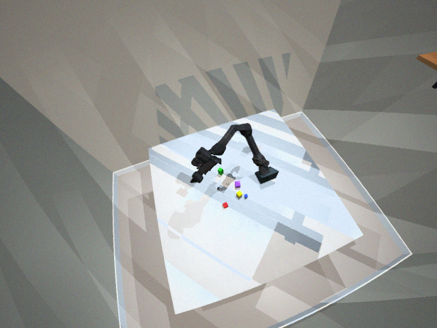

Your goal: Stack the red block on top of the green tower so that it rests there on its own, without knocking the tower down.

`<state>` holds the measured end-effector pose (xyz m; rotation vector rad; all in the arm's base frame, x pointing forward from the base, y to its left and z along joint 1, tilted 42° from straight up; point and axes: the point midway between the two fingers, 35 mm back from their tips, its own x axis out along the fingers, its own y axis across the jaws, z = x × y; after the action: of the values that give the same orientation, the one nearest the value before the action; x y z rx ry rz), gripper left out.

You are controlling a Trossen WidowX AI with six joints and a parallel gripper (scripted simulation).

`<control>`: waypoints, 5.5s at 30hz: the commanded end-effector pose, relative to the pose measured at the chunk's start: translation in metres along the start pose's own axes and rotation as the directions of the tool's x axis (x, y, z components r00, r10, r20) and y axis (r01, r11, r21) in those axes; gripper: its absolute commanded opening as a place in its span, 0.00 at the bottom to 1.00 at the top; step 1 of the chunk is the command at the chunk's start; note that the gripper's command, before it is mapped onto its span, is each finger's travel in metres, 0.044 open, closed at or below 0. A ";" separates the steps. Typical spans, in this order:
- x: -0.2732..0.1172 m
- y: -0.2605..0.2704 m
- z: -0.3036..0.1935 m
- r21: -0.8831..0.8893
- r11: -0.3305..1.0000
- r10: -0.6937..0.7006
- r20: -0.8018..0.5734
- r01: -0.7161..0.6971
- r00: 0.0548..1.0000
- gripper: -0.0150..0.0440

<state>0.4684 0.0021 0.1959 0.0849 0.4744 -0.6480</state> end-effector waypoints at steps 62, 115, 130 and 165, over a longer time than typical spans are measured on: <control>0.050 -0.049 -0.286 -0.722 0.688 -0.528 -0.566 -0.072 0.633 1.00; 0.005 -0.011 -0.246 -0.721 0.689 -0.526 -0.568 -0.074 0.633 0.25; -0.020 0.010 -0.224 -0.722 0.687 -0.526 -0.568 -0.076 0.633 0.25; -0.037 -0.142 -0.091 -0.717 0.692 -0.518 -0.575 -0.085 0.634 0.25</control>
<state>0.3302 -0.0608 0.1307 -0.4671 1.5719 -0.6344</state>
